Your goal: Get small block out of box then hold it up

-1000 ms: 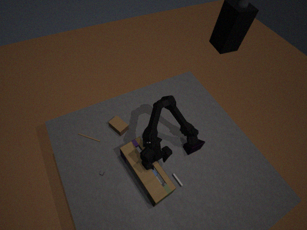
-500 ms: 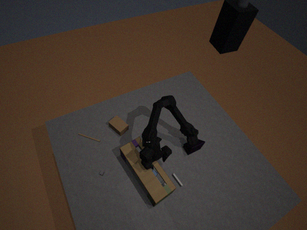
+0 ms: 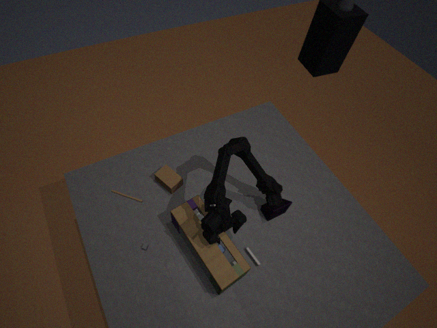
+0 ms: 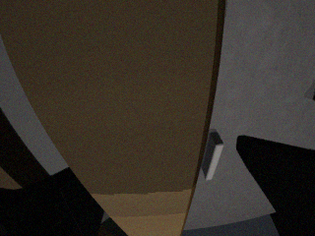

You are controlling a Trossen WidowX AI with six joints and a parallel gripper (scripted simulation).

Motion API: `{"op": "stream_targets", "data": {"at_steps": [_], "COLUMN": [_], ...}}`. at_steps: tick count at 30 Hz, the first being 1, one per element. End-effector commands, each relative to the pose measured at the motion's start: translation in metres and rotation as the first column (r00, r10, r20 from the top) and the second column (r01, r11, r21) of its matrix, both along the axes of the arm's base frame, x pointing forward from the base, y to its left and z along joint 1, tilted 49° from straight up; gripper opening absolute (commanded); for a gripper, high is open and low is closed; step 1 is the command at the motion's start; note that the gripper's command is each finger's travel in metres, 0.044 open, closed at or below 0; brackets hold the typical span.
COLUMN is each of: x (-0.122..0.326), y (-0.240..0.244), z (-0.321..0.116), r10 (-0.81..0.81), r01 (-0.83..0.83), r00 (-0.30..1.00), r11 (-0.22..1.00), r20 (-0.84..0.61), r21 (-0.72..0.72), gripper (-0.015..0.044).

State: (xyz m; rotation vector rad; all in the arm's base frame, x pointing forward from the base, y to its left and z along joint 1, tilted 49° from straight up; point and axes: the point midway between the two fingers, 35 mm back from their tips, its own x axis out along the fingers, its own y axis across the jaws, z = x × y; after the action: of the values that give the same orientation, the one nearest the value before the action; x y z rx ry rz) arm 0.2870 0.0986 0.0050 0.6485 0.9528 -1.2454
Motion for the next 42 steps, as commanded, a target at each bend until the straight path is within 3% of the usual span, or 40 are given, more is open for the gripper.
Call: {"op": "stream_targets", "data": {"at_steps": [1,42], "x": [-0.002,-0.006], "y": [0.004,0.015], "z": [-0.007,-0.020], "r10": [-0.003,-0.003], "r01": [0.003,0.003], "r00": [1.000,1.000], "r11": [1.000,1.000], "r20": [-0.007,-0.007], "r21": [-0.001,0.000], "gripper": [0.0400,0.0400]}}
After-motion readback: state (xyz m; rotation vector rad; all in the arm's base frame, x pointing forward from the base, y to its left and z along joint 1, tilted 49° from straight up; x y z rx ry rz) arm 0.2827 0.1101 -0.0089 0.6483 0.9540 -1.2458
